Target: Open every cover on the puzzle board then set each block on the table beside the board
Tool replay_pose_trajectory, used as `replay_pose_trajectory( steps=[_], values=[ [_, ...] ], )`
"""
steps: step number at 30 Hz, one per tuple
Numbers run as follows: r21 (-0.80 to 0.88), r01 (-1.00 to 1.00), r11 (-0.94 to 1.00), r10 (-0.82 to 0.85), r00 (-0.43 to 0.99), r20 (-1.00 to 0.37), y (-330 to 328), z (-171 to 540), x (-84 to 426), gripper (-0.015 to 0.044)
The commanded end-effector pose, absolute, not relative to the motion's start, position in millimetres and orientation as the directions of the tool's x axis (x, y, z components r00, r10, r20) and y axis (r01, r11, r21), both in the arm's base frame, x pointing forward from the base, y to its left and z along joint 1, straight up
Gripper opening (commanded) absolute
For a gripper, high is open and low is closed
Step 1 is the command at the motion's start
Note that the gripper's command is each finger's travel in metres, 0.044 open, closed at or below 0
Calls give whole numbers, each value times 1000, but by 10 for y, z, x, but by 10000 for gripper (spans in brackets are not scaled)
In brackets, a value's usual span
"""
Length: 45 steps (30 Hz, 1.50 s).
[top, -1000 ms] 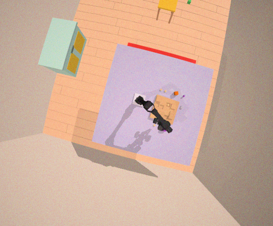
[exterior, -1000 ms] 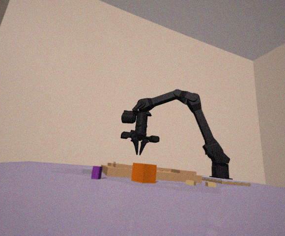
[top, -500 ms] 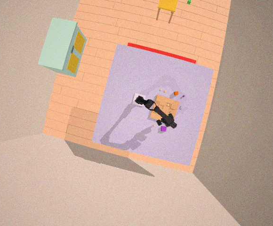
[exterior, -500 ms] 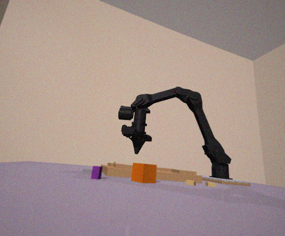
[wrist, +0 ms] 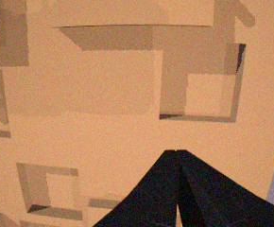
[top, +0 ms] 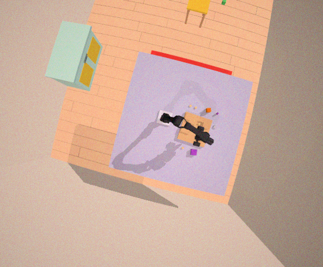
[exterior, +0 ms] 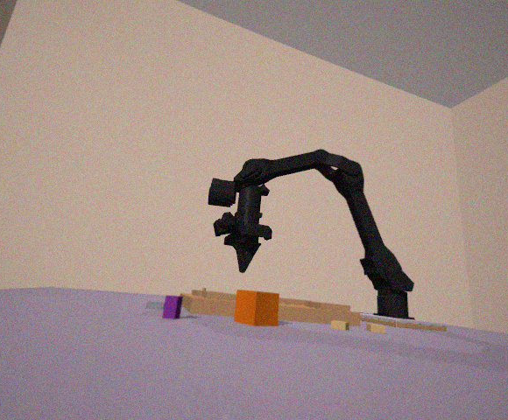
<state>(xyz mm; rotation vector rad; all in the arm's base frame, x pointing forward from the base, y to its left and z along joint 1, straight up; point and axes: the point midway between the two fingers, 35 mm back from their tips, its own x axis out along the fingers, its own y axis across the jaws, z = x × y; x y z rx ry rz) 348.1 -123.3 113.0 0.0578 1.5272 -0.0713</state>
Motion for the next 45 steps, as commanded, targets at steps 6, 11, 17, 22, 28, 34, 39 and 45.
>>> replay_pose_trajectory(
  steps=[6, 11, 17, 22, 28, 34, 39, 45],
  values=[
    [-37, -942, 334, -2, 39, -999, -380, 1135, 3697, 0],
    [-39, -997, 67, -1, 39, -999, -211, 1136, 3718, 0],
    [-34, -874, 484, -1, 39, -999, -185, 1137, 3720, 0],
    [-22, -545, 838, -1, 39, -999, -156, 1137, 3723, 0],
    [0, 9, 1000, -1, 39, -999, -119, 1138, 3726, 0],
    [17, 458, 889, -1, 39, -999, -86, 1138, 3729, 0],
    [25, 644, 765, -1, 39, -999, -72, 1138, 3730, 0],
    [32, 824, 566, 0, 39, -999, -52, 1138, 3731, 0]
  ],
)
